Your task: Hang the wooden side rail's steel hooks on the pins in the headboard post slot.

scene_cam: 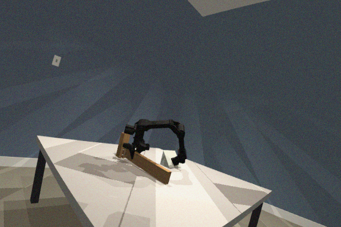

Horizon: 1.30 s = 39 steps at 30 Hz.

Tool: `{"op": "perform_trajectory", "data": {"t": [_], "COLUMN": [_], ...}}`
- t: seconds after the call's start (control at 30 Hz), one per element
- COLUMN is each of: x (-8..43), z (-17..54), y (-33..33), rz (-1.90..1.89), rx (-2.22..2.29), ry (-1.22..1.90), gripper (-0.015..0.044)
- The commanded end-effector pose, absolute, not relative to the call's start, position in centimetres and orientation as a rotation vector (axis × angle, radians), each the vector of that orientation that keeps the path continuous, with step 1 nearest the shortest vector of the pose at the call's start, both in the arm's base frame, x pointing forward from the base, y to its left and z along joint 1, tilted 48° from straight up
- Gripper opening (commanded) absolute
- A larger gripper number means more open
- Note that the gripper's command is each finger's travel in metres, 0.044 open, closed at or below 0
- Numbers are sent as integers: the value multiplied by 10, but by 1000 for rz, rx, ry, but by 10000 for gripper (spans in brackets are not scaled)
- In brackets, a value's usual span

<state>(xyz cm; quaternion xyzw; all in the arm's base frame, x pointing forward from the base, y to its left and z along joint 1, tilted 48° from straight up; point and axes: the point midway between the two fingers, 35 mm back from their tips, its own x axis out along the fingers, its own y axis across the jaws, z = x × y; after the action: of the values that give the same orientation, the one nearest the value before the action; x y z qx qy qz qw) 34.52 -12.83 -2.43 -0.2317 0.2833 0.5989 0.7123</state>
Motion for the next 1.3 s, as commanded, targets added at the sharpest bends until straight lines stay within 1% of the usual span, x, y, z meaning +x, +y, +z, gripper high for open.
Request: {"op": "perform_trajectory", "data": {"t": [0.0,1.27], "x": [343,346], "z": [-25,-26], "y": [-134,-137], "rz": [1316,1316], "rx": [-519,-520], "ry": [627,628], "gripper": [0,0]}}
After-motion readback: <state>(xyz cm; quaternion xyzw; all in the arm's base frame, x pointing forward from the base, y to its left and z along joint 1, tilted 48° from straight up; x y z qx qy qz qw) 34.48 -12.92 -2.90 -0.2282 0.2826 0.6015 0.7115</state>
